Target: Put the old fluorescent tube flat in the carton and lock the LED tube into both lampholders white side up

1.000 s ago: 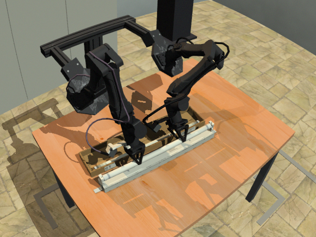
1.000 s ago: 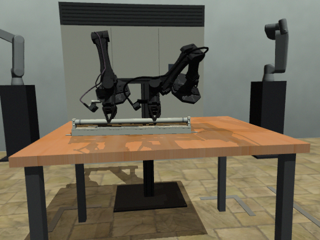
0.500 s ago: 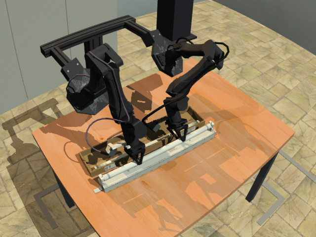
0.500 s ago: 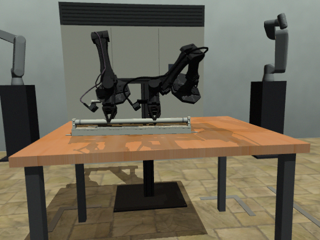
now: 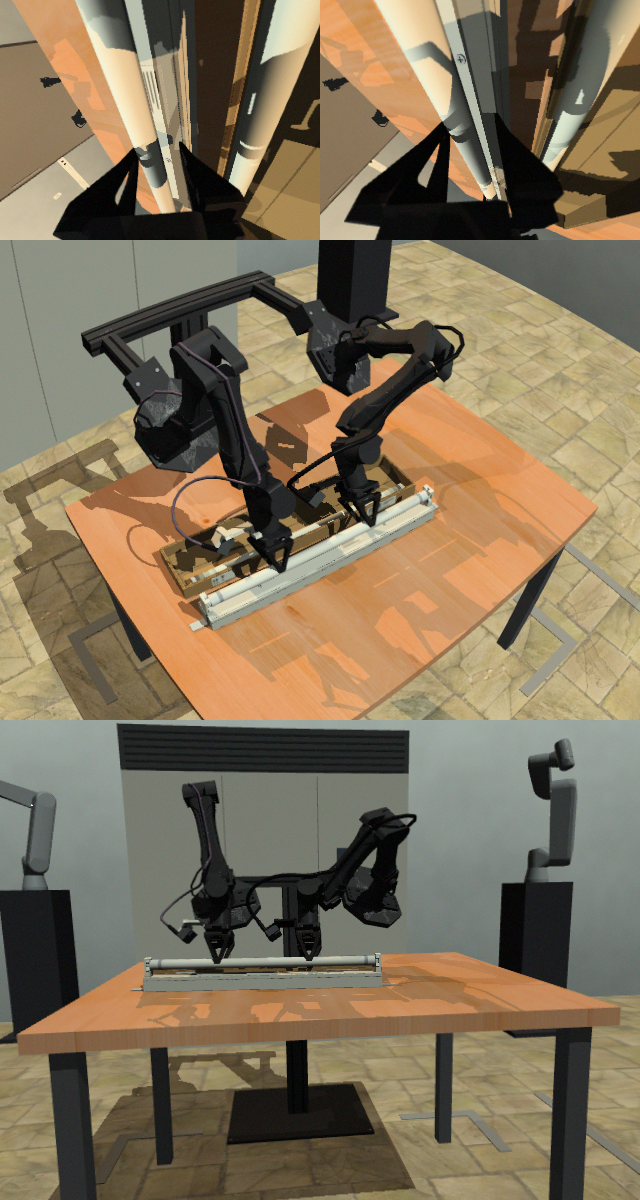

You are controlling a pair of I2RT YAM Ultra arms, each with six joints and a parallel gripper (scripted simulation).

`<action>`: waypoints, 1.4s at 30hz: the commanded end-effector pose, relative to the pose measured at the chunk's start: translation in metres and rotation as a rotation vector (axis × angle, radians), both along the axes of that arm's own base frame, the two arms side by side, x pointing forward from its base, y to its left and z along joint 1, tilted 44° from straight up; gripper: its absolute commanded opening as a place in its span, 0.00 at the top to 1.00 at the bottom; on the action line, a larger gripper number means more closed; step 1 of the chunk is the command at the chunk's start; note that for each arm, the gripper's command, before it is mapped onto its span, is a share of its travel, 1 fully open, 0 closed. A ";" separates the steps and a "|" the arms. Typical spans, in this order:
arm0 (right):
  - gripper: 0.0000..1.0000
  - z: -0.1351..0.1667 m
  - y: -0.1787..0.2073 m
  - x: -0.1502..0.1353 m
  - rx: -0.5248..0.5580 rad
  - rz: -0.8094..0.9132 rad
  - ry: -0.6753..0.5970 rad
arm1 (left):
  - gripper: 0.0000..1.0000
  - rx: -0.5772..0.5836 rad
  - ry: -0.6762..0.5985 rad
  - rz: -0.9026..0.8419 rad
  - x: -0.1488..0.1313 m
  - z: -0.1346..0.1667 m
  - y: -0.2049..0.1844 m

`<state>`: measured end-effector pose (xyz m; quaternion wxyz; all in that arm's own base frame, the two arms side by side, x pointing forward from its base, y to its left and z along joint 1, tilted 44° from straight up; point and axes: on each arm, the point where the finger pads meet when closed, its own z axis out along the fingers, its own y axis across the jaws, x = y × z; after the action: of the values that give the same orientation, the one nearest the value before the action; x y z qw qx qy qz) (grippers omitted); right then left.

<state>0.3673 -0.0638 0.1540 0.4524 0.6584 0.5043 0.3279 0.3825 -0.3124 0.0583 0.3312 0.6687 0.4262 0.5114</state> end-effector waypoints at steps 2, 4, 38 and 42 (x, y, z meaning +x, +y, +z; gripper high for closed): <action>0.51 -0.009 0.001 -0.005 -0.004 -0.013 0.045 | 0.51 0.025 0.027 -0.038 -0.014 -0.007 -0.010; 0.51 -0.015 0.003 -0.024 0.001 -0.021 0.076 | 0.51 0.025 0.018 -0.006 -0.024 0.000 0.000; 0.51 0.018 0.011 -0.045 -0.015 -0.015 0.038 | 0.51 -0.049 -0.008 -0.041 -0.055 0.032 -0.020; 0.51 0.017 0.009 -0.048 -0.016 -0.019 0.008 | 0.51 -0.049 -0.008 -0.041 -0.055 0.032 -0.020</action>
<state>0.3221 -0.0506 0.1723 0.4485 0.6622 0.5066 0.3220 0.3321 -0.3127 0.0707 0.3290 0.6734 0.4232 0.5092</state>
